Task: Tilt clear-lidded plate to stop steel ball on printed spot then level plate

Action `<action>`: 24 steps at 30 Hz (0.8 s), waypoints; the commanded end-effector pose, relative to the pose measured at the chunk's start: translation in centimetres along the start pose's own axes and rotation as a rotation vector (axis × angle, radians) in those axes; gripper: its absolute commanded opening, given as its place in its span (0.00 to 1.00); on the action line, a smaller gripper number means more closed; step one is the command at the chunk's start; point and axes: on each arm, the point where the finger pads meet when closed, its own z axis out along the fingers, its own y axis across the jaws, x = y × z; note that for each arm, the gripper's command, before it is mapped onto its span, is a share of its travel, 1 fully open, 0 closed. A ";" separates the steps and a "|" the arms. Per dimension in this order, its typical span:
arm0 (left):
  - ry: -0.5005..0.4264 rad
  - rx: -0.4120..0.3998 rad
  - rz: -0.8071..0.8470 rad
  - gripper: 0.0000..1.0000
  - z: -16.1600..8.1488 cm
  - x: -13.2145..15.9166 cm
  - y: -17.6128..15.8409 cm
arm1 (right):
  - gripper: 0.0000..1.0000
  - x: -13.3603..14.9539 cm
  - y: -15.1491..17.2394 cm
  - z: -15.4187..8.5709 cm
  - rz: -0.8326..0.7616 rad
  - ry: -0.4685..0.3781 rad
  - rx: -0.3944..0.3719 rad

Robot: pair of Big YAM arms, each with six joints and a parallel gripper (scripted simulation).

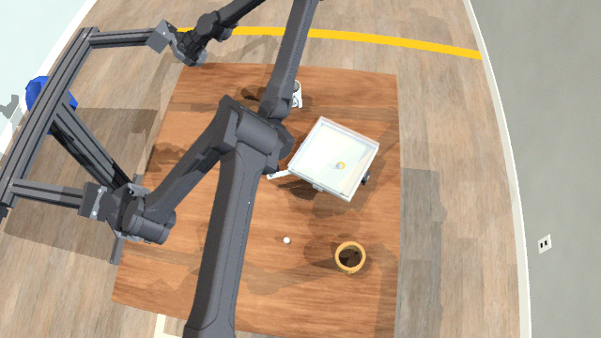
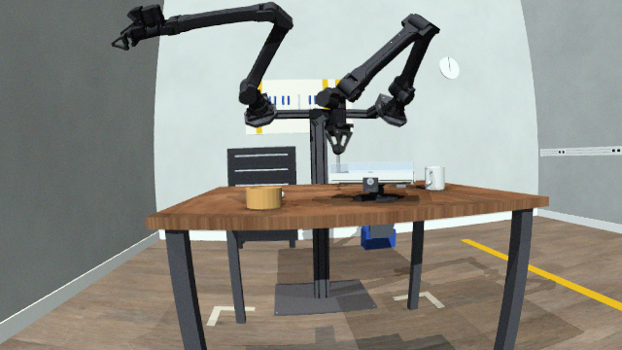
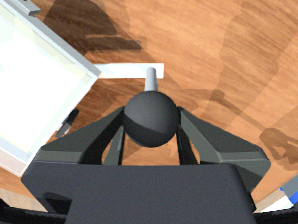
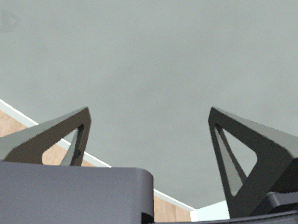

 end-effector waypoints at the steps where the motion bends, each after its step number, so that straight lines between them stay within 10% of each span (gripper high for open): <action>1: 0.043 0.008 0.012 0.00 1.5 1.7 -0.3 | 1.00 -3.8 -0.9 -0.7 -0.001 -0.076 0.016; 24: 0.033 0.002 -0.011 0.00 0.4 1.6 0.8 | 1.00 -3.8 -0.9 -0.7 -0.001 -0.076 0.016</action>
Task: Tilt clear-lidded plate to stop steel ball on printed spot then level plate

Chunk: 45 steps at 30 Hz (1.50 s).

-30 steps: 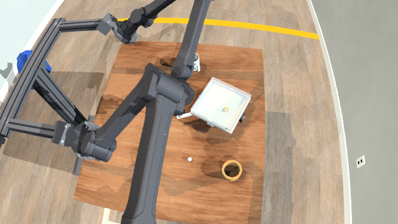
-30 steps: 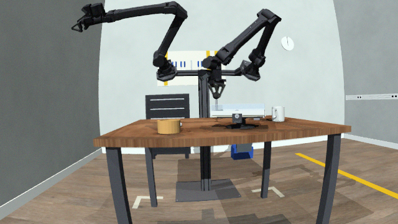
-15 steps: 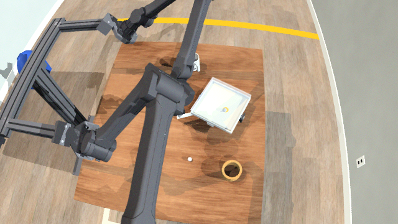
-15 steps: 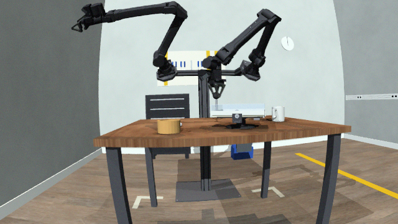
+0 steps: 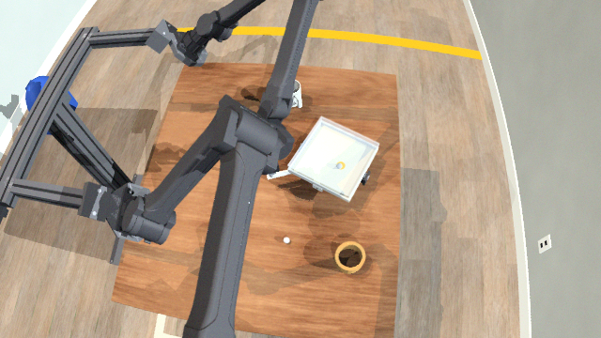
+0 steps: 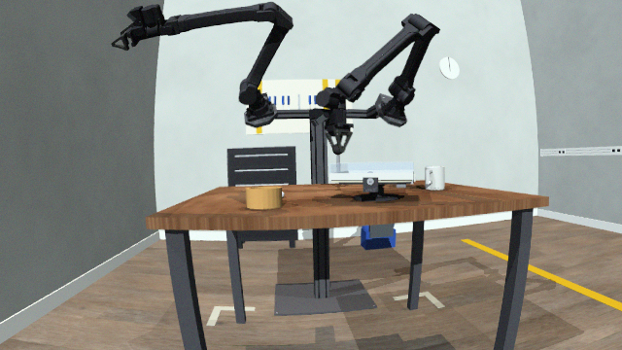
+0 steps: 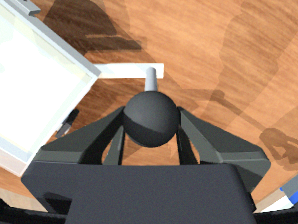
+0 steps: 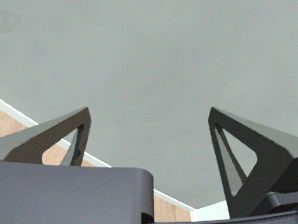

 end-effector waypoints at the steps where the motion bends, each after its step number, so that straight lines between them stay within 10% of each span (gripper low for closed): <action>1: 0.032 0.001 -0.013 0.00 0.4 1.6 0.9 | 1.00 -3.8 -0.9 -0.7 -0.001 -0.076 0.016; 45: 0.029 0.004 0.002 0.00 0.6 -0.9 0.5 | 1.00 -3.8 -0.9 -0.7 -0.001 -0.076 0.016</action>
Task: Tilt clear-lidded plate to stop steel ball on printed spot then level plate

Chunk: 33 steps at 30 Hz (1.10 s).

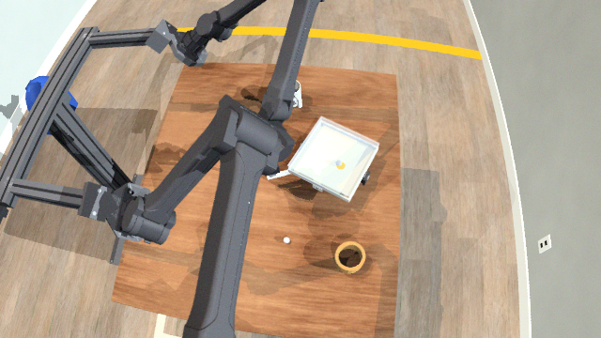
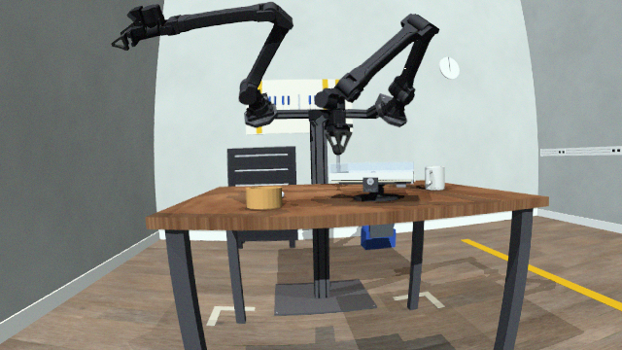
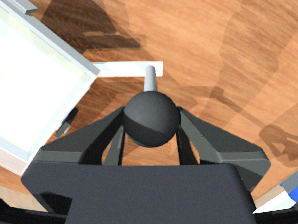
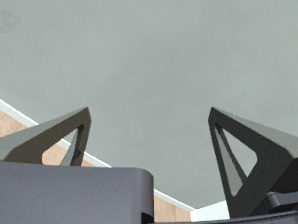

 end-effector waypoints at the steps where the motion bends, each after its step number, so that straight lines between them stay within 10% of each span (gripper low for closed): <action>1: 0.004 -0.001 -0.001 0.00 0.4 -1.0 0.5 | 1.00 -3.8 -0.9 -0.7 -0.001 -0.076 0.016; 33: -0.021 0.000 0.021 0.00 -1.0 -2.5 0.0 | 1.00 -3.8 -0.9 -0.7 -0.001 -0.076 0.016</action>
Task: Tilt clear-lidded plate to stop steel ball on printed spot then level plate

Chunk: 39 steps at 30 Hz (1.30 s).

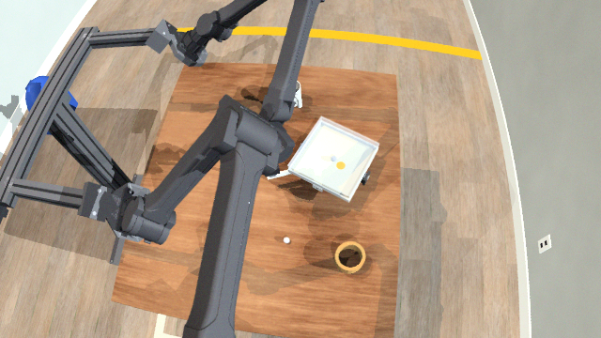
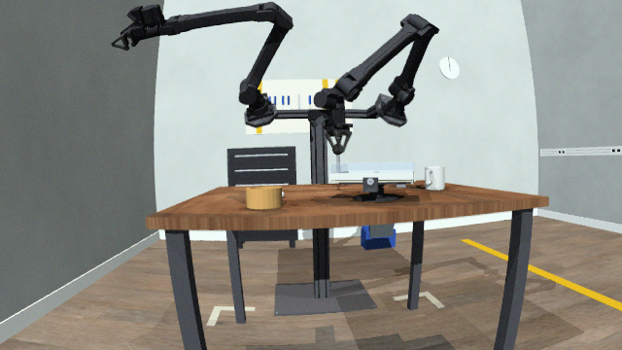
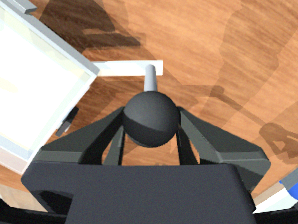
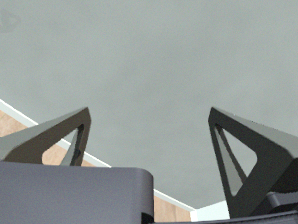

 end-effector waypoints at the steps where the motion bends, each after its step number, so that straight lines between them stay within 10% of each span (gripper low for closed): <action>1: -0.037 -0.003 0.018 0.00 -0.9 -2.5 0.0 | 1.00 -3.8 -0.9 -0.7 -0.001 -0.076 0.016; 39: -0.038 -0.003 0.017 0.00 -1.0 -2.8 0.0 | 1.00 -3.8 -0.9 -0.7 -0.001 -0.076 0.016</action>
